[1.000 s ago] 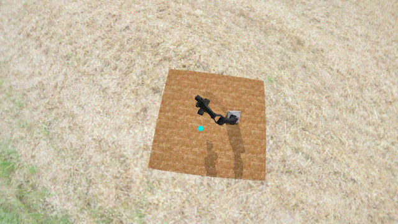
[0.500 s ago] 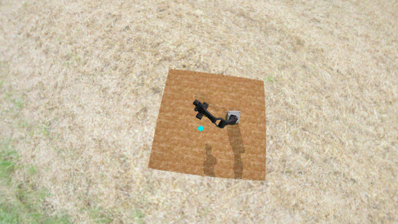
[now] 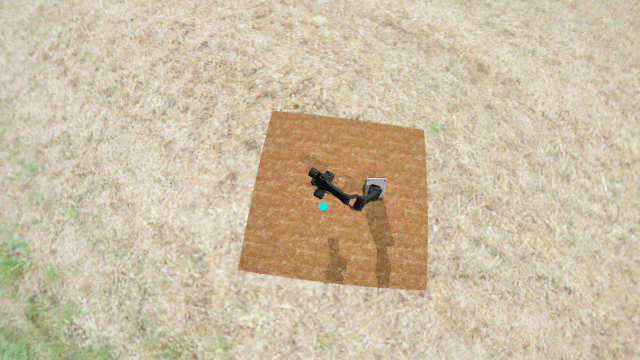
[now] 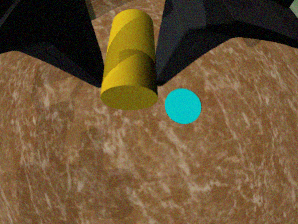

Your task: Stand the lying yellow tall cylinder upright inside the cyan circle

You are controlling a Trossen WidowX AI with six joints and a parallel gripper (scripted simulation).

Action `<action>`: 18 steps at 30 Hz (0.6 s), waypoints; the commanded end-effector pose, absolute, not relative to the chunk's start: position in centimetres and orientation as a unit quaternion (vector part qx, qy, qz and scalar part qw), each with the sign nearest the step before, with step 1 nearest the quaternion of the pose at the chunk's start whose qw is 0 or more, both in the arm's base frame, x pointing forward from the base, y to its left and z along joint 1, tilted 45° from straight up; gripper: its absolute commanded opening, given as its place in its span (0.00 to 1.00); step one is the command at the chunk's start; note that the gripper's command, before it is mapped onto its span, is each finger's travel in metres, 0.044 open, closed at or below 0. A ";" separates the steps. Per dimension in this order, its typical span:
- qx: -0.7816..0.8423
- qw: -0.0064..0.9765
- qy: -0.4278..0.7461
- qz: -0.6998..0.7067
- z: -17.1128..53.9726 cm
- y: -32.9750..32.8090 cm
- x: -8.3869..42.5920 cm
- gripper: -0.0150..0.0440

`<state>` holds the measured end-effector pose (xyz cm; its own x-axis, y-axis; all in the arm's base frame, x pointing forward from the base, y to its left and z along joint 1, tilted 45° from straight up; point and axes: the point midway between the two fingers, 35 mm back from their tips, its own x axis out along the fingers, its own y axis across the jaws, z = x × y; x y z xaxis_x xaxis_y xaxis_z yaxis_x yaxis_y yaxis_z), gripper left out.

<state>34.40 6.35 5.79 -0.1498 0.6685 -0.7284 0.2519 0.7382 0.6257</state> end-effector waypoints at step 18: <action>0.328 0.559 0.739 0.183 10.6 11.1 32.9 0.43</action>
